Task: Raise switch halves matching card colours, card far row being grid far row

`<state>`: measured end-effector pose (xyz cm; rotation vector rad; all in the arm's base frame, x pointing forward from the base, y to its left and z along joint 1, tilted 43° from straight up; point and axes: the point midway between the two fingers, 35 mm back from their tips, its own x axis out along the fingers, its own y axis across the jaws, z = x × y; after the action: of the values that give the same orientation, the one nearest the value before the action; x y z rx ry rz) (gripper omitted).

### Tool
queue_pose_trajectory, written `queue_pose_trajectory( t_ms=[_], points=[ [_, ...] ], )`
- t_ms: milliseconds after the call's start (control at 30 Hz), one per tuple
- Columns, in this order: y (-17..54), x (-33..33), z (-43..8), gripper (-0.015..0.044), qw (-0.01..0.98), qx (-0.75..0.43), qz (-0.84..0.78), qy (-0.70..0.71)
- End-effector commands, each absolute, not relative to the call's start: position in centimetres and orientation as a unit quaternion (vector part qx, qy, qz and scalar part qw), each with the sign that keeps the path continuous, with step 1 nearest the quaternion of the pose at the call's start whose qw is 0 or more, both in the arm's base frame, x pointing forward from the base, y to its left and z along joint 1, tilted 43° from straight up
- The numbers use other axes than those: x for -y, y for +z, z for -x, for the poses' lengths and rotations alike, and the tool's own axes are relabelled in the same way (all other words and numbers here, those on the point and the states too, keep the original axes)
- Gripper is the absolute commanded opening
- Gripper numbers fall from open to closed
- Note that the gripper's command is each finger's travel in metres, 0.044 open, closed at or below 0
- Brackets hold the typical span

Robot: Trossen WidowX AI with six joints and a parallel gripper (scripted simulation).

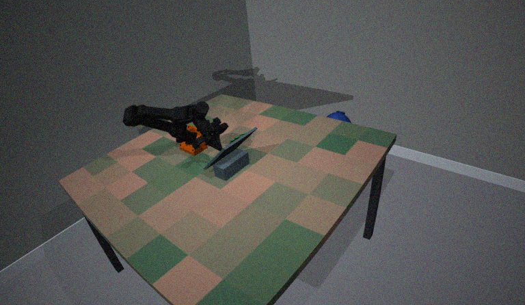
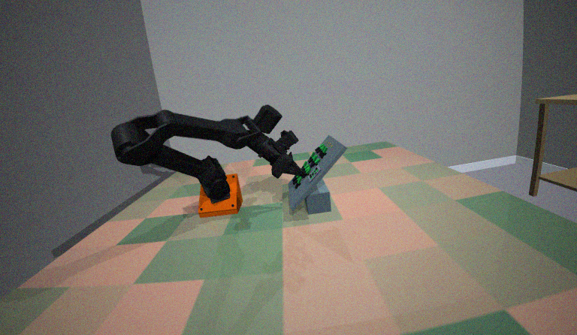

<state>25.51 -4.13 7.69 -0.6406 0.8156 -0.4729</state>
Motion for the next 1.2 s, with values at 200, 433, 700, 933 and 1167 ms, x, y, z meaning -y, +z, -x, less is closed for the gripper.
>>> queue_pose_trajectory(
  t_ms=[200, 433, 700, 933, 1167],
  points=[
    [7.7, 4.0, -25.5, 0.0000, 0.842, -0.387, 0.302, -0.223],
    [10.5, 0.3, -22.3, 0.0000, 0.837, -0.401, 0.298, -0.223],
    [11.0, 0.0, -21.9, 0.0000, 0.837, -0.399, 0.300, -0.224],
    [7.2, -3.1, -21.8, 0.0000, 0.837, -0.403, 0.296, -0.221],
    [4.7, -4.6, -21.3, 0.0000, 0.838, -0.400, 0.298, -0.223]
  ],
)
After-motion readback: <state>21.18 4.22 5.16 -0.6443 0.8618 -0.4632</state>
